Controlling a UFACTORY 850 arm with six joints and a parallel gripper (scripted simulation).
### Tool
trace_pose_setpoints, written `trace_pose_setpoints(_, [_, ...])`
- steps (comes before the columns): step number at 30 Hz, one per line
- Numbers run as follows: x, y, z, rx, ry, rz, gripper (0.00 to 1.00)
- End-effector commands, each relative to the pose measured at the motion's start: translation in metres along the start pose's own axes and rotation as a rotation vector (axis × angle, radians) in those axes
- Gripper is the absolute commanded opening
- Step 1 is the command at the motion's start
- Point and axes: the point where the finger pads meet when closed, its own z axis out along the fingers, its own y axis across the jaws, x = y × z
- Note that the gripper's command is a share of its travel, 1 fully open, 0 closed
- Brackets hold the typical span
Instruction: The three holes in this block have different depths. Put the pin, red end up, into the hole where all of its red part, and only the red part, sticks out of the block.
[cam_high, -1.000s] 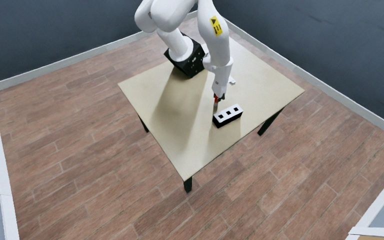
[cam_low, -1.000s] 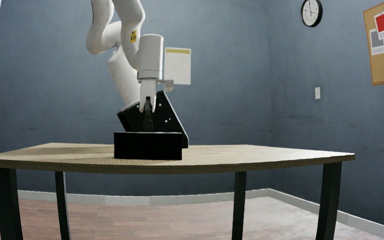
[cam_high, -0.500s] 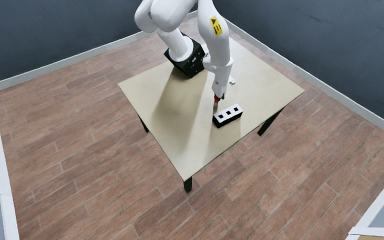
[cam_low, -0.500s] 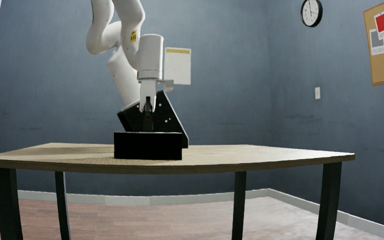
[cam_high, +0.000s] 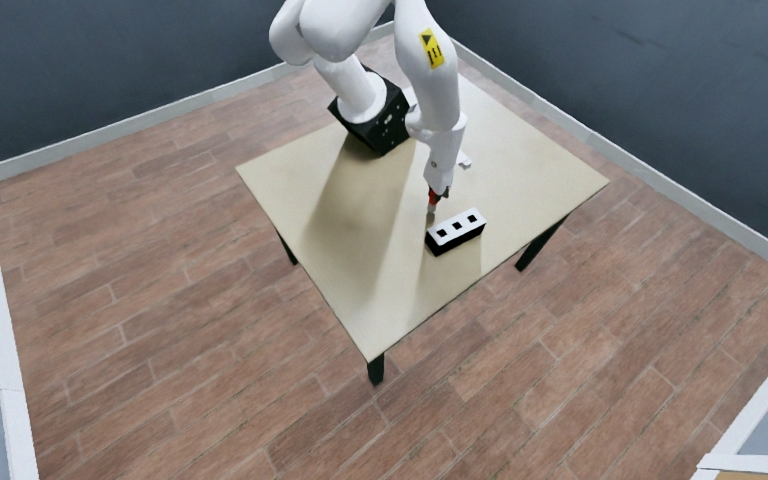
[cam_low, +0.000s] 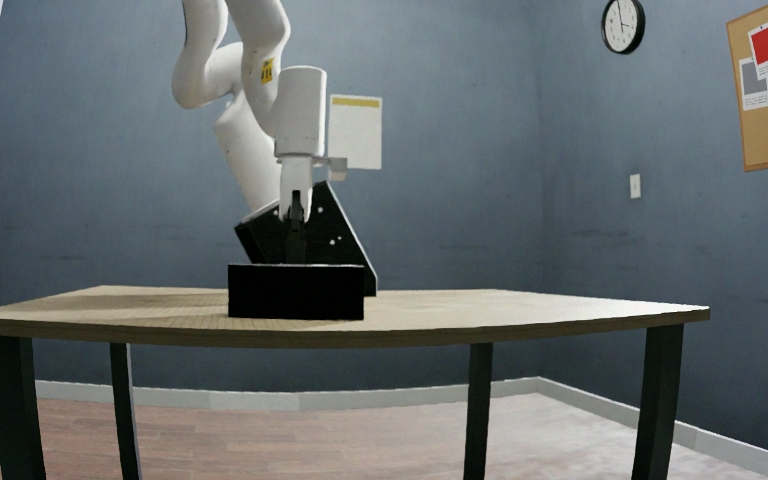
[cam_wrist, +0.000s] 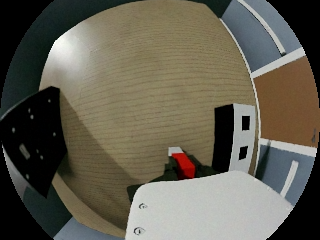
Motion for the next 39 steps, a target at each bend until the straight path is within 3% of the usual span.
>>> trace_pose_setpoints(1, [0.000, 0.001, -0.005, -0.001, 0.000, 0.000, 0.00])
trace_pose_setpoints(30, [0.000, 0.001, -0.015, -0.001, 0.000, 0.000, 0.00])
trace_pose_setpoints(31, [0.000, 0.001, -0.031, -0.001, 0.000, 0.000, 0.00])
trace_pose_setpoints(39, [0.000, 0.001, -0.031, -0.001, 0.000, 0.000, 0.00])
